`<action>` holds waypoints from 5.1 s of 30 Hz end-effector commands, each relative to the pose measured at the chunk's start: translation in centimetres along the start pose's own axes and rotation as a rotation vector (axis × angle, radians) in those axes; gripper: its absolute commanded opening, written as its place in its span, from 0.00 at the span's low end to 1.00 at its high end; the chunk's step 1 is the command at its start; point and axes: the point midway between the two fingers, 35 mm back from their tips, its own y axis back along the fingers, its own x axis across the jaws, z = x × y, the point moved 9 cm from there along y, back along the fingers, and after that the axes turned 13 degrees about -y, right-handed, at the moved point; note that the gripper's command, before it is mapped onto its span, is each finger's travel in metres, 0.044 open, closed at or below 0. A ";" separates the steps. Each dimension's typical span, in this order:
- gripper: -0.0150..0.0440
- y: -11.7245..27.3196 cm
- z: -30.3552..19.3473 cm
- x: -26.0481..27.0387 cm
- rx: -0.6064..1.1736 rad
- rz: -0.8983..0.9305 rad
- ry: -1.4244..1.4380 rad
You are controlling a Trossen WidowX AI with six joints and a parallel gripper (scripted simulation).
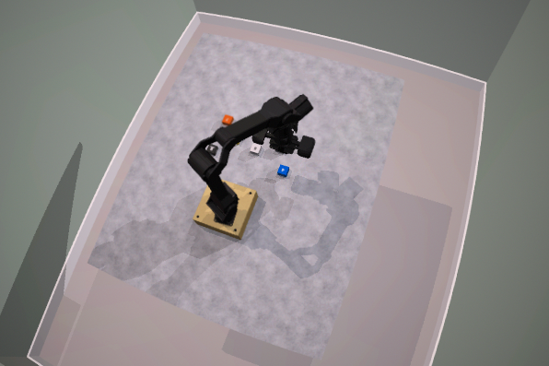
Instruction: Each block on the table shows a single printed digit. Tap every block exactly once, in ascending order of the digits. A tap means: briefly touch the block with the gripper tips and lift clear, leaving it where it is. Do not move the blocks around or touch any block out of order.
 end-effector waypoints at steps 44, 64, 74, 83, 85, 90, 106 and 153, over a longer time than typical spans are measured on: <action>0.29 -8.9 -1.6 0.3 -0.003 0.005 0.004; 0.29 -0.6 1.7 4.2 -0.012 0.015 0.034; 0.29 0.0 7.8 16.9 -0.011 0.022 0.006; 0.29 -4.1 8.2 18.1 -0.011 0.023 0.003; 0.29 -7.1 8.1 18.1 -0.011 0.022 0.003; 0.29 -8.1 8.0 18.1 -0.011 0.022 0.003; 0.29 -9.8 8.1 18.1 -0.011 0.022 0.003; 0.29 0.3 5.0 29.5 -0.008 0.033 0.003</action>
